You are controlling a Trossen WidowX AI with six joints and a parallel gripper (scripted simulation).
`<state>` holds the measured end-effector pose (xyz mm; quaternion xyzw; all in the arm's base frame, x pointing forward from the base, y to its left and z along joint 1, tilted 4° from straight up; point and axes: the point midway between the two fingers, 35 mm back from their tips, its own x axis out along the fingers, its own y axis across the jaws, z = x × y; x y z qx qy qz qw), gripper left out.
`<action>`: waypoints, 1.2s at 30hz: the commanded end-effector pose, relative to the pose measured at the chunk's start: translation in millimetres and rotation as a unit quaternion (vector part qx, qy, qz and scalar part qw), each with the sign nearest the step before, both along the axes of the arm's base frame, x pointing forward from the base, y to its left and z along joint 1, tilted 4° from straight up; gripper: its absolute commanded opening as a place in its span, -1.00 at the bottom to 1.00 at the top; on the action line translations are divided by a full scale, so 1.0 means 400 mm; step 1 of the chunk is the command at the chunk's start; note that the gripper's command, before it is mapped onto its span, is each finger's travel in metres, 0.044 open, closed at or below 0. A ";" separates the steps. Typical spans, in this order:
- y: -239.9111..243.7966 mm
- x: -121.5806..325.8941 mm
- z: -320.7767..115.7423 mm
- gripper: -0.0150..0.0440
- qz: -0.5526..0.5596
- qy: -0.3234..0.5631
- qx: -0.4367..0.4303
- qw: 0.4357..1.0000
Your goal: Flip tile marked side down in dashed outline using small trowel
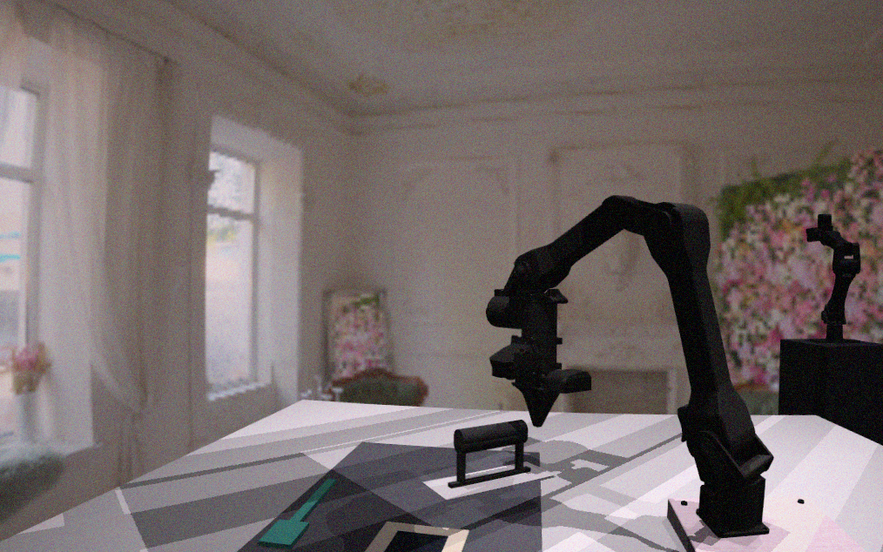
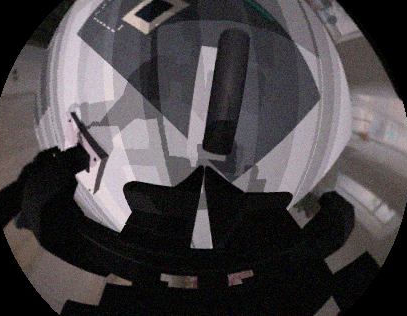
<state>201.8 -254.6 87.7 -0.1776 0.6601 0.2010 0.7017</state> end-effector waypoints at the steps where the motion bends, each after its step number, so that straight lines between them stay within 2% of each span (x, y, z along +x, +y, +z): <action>1: 0.000 0.000 0.000 -0.22 0.000 0.000 0.000 1.000; 5: 0.000 0.001 0.001 0.11 -0.011 0.000 0.000 1.000; 9: 0.002 0.010 0.005 0.42 -0.078 0.004 0.004 0.997; 22: 0.010 0.038 0.018 0.42 -0.298 0.014 0.014 0.954; 36: 0.020 0.067 0.032 0.42 -0.518 0.024 0.025 0.855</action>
